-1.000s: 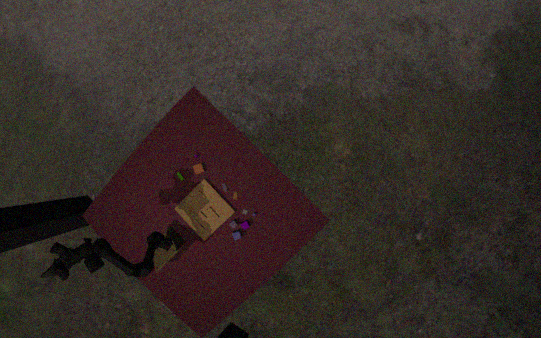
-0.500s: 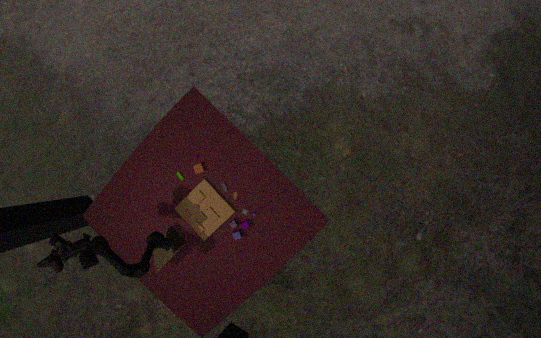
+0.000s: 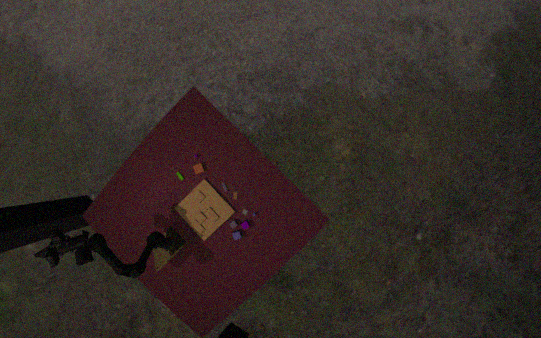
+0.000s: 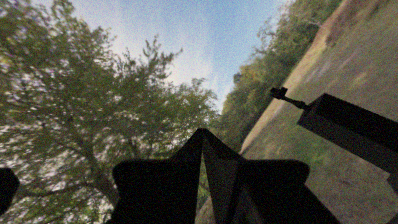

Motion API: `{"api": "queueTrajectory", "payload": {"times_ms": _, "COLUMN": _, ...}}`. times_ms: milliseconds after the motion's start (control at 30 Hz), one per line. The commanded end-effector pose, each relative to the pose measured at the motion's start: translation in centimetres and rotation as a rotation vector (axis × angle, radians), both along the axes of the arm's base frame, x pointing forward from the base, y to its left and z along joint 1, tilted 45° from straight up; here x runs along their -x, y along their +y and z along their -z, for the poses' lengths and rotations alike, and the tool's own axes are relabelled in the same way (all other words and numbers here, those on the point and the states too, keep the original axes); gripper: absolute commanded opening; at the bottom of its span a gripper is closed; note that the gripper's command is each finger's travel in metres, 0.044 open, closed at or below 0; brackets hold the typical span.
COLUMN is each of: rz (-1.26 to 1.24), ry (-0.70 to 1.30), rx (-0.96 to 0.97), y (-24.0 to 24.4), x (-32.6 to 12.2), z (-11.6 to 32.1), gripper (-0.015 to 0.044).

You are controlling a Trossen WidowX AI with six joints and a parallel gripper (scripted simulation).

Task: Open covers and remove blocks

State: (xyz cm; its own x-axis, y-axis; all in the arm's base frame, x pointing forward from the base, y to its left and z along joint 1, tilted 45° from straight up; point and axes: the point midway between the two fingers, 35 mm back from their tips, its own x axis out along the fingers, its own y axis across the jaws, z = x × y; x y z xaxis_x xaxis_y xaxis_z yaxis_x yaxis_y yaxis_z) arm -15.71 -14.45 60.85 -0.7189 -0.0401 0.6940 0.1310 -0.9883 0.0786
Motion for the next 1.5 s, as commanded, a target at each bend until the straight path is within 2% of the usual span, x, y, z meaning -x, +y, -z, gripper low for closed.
{"api": "queueTrajectory", "payload": {"times_ms": 0, "rz": 0.027, "ry": 0.030, "rx": 0.025, "y": 1.8, "x": -0.5, "z": -0.6, "gripper": 0.0000}}
{"api": "queueTrajectory", "payload": {"times_ms": 600, "rz": 0.131, "ry": 0.136, "rx": 0.106, "y": 7.7, "x": -2.2, "z": -2.3, "gripper": 0.0000}}
{"api": "queueTrajectory", "payload": {"times_ms": 1467, "rz": 0.376, "ry": 0.328, "rx": 0.186, "y": 17.5, "x": -8.4, "z": -3.7, "gripper": 0.0000}}
